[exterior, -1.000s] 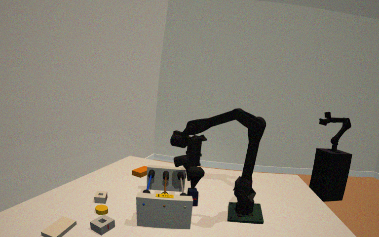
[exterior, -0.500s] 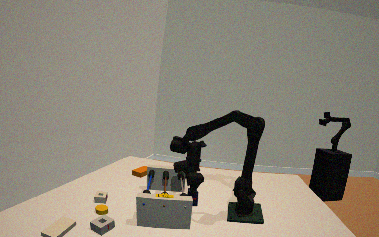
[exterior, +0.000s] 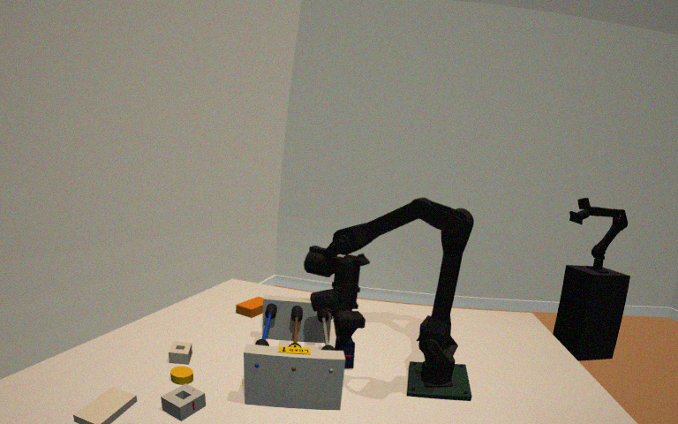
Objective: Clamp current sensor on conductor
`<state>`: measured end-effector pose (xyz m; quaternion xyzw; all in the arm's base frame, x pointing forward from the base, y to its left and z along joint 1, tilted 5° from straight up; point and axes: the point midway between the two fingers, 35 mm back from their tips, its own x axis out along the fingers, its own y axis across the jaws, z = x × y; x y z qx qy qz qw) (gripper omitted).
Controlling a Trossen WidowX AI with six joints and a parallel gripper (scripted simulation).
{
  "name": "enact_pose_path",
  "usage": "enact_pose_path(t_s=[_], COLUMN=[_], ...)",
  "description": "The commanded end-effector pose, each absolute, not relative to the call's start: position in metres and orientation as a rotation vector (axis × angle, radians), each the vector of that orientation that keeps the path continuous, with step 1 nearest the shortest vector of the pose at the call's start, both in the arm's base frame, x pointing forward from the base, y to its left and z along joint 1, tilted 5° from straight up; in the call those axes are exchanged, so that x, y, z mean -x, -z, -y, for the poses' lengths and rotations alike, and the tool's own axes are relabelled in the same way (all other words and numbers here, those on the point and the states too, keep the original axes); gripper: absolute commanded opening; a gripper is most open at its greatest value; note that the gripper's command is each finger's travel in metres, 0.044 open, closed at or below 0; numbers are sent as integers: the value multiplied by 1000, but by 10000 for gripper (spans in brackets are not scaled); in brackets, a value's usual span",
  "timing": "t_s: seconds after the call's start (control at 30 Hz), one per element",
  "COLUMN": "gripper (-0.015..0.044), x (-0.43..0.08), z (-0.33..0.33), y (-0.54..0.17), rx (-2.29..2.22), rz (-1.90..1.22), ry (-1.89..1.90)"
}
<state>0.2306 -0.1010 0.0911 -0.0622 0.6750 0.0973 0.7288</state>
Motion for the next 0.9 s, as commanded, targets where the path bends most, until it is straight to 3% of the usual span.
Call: enact_pose_path(t_s=[0.0,0.2,0.43,0.87], gripper=[223,183,0,0], x=[-230,-230,-232,-229], z=[101,101,104,108], y=[-91,-91,-110,-169], rx=[138,138,137,135], rz=[-1487,-1487,-1488,-1493], ry=[-214,-214,-213,-212])
